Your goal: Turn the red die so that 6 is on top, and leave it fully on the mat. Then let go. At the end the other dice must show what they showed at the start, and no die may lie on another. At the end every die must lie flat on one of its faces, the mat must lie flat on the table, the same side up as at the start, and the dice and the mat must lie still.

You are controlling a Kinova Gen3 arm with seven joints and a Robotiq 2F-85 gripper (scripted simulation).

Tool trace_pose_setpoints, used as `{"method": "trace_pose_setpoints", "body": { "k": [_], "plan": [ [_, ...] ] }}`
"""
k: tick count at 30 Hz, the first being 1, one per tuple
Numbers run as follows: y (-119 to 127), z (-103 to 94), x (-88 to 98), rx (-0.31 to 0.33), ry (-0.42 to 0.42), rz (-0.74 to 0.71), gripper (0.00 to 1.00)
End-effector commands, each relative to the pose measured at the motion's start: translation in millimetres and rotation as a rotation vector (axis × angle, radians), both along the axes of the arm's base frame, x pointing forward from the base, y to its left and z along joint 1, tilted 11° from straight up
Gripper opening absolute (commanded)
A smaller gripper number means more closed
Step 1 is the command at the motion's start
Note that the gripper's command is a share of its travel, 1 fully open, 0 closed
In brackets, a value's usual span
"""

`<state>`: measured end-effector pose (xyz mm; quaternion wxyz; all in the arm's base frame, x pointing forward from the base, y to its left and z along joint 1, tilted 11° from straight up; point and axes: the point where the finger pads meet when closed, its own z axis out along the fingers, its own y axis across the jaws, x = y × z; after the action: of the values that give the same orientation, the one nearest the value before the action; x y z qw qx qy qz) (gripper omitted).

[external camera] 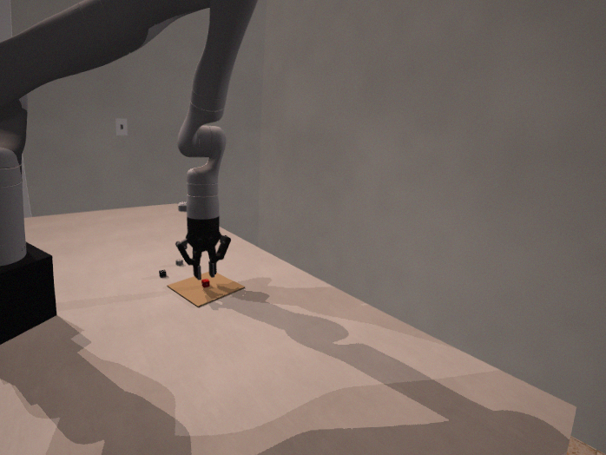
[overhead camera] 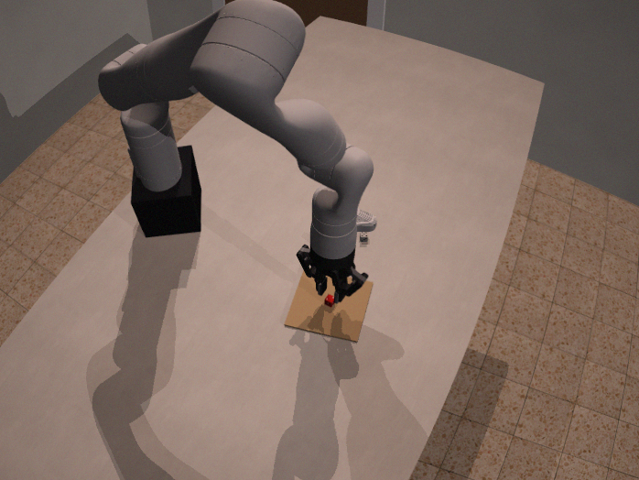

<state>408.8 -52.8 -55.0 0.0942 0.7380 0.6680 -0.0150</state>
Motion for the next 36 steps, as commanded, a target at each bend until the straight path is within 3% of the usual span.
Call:
{"method": "trace_pose_setpoints", "body": {
  "k": [1, 12, 22, 31, 36],
  "plan": [
    [0, 0.6, 0.5, 0.0, -0.001, 0.0, 0.31],
    [3, 19.8, -1.5, 0.0, -0.001, 0.0, 0.31],
    [9, 54.2, -5.2, 0.0, -0.001, 0.0, 0.31],
    [9, 56.1, -5.5, -0.003, -0.001, 0.0, 0.31],
    [9, 54.5, -6.2, -0.04, 0.009, -0.006, 0.31]
  ]
}}
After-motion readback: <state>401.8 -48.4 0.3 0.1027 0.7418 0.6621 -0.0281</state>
